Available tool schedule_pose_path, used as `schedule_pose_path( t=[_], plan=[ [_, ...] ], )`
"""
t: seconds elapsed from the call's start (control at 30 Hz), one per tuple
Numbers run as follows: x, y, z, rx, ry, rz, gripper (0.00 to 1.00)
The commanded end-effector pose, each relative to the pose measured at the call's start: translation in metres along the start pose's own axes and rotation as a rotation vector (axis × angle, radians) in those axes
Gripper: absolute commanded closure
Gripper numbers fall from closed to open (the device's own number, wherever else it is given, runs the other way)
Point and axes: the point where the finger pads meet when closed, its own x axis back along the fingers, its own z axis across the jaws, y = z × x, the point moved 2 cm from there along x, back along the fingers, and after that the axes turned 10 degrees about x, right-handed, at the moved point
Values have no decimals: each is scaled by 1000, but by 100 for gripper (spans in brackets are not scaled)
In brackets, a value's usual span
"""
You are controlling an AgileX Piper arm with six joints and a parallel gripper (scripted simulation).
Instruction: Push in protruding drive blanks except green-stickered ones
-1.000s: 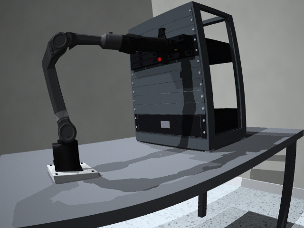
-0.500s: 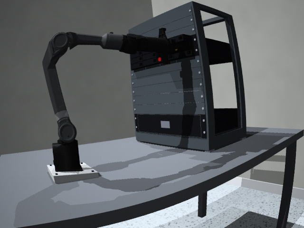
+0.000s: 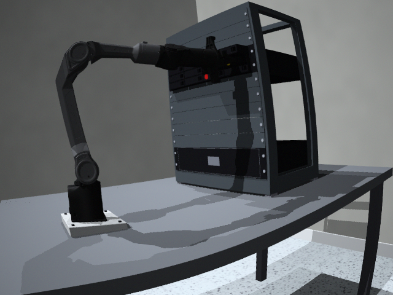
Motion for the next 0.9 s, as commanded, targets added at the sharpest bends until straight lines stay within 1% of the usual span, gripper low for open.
schedule_pose_path(
  t=[0.0, 0.87],
  plan=[
    [-2, -1, 4, -1, 9, 2, 100],
    [-5, -1, 4, -1, 9, 2, 100]
  ],
)
